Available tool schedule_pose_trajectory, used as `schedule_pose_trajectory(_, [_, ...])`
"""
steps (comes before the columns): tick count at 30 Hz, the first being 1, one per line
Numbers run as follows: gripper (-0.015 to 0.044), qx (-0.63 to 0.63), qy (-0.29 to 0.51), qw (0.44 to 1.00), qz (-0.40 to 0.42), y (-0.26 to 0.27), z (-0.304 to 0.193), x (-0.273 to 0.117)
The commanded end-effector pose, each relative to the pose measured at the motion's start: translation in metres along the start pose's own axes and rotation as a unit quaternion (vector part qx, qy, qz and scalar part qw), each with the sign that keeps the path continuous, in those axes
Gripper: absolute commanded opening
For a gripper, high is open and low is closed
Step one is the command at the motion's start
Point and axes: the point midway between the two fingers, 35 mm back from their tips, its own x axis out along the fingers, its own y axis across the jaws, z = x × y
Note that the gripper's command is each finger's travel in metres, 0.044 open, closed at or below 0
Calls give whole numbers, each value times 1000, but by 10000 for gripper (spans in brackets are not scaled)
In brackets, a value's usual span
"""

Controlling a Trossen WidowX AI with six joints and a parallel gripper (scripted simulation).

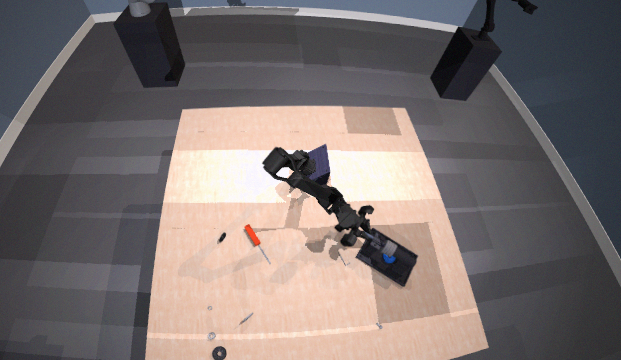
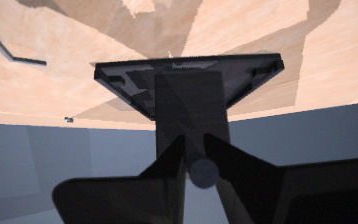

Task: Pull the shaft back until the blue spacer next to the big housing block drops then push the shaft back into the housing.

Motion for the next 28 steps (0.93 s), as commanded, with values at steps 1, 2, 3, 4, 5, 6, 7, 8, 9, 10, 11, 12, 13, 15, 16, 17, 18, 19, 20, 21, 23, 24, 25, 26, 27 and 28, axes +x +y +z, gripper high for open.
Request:
schedule_pose_trajectory(1, [0, 1, 2, 1000, -1, 0, -2, 2])
schedule_pose_trajectory(2, [0, 1, 2, 1000, -1, 0, -2, 2])
schedule_pose_trajectory(3, [0, 1, 2, 1000, -1, 0, -2, 3])
schedule_pose_trajectory(4, [0, 1, 2, 1000, -1, 0, -2, 3])
schedule_pose_trajectory(5, [0, 1, 2, 1000, -1, 0, -2, 3])
schedule_pose_trajectory(6, [0, 1, 2, 1000, -1, 0, -3, 3])
schedule_pose_trajectory(7, [0, 1, 2, 1000, -1, 0, -3, 4])
schedule_pose_trajectory(8, [0, 1, 2, 1000, -1, 0, -3, 4])
schedule_pose_trajectory(9, [0, 1, 2, 1000, -1, 0, -3, 4])
schedule_pose_trajectory(10, [0, 1, 2, 1000, -1, 0, -3, 4])
schedule_pose_trajectory(11, [0, 1, 2, 1000, -1, 0, -3, 4])
schedule_pose_trajectory(12, [0, 1, 2, 1000, -1, 0, -3, 4])
schedule_pose_trajectory(13, [0, 1, 2, 1000, -1, 0, -3, 4])
schedule_pose_trajectory(15, [0, 1, 2, 1000, -1, 0, -3, 4])
schedule_pose_trajectory(16, [0, 1, 2, 1000, -1, 0, -3, 4])
schedule_pose_trajectory(17, [26, 0, -1, 1000, 0, 0, -1, 1])
schedule_pose_trajectory(18, [53, 0, -1, 1000, 0, 0, -1, 1])
schedule_pose_trajectory(19, [79, 0, -1, 1000, 0, 0, -1, 1])
schedule_pose_trajectory(20, [105, 0, -1, 1000, 0, 0, -1, 1])
schedule_pose_trajectory(21, [131, 0, -1, 1000, 0, 0, -1, 1])
schedule_pose_trajectory(23, [184, 0, -1, 1000, 0, 0, -1, 1])
schedule_pose_trajectory(24, [210, 0, -1, 1000, 0, 0, -1, 1])
schedule_pose_trajectory(25, [236, 0, -1, 1000, 0, 0, -1, 1])
schedule_pose_trajectory(26, [262, 0, -1, 1000, 0, 0, -1, 1])
schedule_pose_trajectory(27, [289, 0, -1, 1000, 0, 0, -1, 1])
schedule_pose_trajectory(28, [315, 0, -1, 1000, 0, 0, -1, 1])
